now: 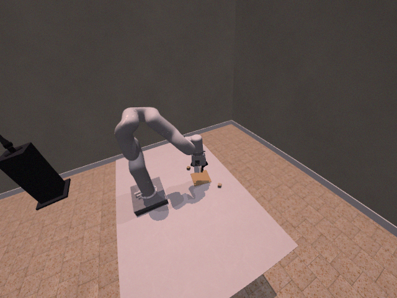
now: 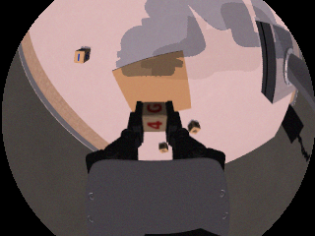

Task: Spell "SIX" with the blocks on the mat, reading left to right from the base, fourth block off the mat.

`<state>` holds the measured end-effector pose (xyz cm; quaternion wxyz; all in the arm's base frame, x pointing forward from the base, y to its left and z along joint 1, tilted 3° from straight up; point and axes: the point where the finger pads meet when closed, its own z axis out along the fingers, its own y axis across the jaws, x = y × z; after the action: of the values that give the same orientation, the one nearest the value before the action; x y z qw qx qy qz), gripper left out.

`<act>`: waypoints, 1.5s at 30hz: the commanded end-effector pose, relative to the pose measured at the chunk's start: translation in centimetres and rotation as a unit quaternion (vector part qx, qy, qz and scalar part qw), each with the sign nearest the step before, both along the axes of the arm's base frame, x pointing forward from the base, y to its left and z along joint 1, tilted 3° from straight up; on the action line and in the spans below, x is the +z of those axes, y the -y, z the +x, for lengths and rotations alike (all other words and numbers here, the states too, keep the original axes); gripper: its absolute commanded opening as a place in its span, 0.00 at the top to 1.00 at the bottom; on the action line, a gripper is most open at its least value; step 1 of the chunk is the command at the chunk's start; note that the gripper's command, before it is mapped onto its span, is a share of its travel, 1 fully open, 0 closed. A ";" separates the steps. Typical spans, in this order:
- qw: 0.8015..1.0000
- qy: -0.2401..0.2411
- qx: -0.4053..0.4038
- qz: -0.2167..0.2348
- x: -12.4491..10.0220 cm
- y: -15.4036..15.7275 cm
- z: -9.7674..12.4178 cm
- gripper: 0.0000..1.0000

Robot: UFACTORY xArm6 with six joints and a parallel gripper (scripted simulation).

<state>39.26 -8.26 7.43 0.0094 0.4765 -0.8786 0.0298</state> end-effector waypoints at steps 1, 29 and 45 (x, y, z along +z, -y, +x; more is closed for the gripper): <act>0.998 -0.002 0.069 0.007 0.2 2.8 0.3 0.79; 0.974 -0.010 0.225 0.004 0.2 9.6 -0.4 0.79; 0.974 -0.010 0.225 0.005 -2.7 9.8 -0.3 0.79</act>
<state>38.76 -17.90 5.97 0.0097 0.6622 -0.7490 0.0204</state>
